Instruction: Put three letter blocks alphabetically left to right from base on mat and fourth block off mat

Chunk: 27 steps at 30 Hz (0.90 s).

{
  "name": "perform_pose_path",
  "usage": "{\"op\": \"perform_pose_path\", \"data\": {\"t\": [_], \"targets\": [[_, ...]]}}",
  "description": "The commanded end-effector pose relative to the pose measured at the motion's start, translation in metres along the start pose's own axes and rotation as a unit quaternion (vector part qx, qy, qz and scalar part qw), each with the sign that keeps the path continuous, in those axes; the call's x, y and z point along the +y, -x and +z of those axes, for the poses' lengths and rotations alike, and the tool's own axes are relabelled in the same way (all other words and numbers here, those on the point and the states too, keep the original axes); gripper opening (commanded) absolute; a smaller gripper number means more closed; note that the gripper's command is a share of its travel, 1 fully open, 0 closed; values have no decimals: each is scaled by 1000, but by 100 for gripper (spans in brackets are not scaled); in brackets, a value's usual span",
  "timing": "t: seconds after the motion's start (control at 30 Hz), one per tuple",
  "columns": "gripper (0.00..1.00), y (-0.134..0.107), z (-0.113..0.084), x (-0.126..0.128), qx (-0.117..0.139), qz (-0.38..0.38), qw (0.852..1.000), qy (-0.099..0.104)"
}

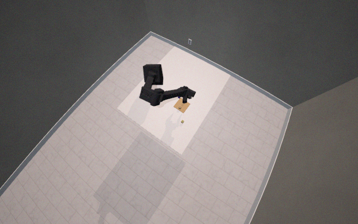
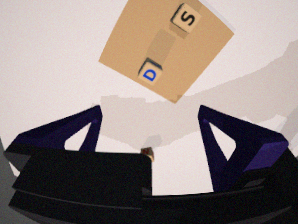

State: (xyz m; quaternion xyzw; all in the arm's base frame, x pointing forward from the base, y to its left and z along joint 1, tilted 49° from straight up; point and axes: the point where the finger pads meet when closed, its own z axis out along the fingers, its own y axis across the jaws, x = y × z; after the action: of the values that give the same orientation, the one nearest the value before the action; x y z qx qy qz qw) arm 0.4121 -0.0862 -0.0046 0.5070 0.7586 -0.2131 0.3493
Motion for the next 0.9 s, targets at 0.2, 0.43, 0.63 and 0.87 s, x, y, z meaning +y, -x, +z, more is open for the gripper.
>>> {"op": "perform_pose_path", "data": {"t": [0.2,0.43,0.63,0.87], "targets": [[100,-111,2,25,3,-266,964,6],[100,-178,4,10,2,-501,865,-5],[100,-177,7,11,-1,-637,771,-10],[59,-177,7,11,-5,-754,656,-7]]}}
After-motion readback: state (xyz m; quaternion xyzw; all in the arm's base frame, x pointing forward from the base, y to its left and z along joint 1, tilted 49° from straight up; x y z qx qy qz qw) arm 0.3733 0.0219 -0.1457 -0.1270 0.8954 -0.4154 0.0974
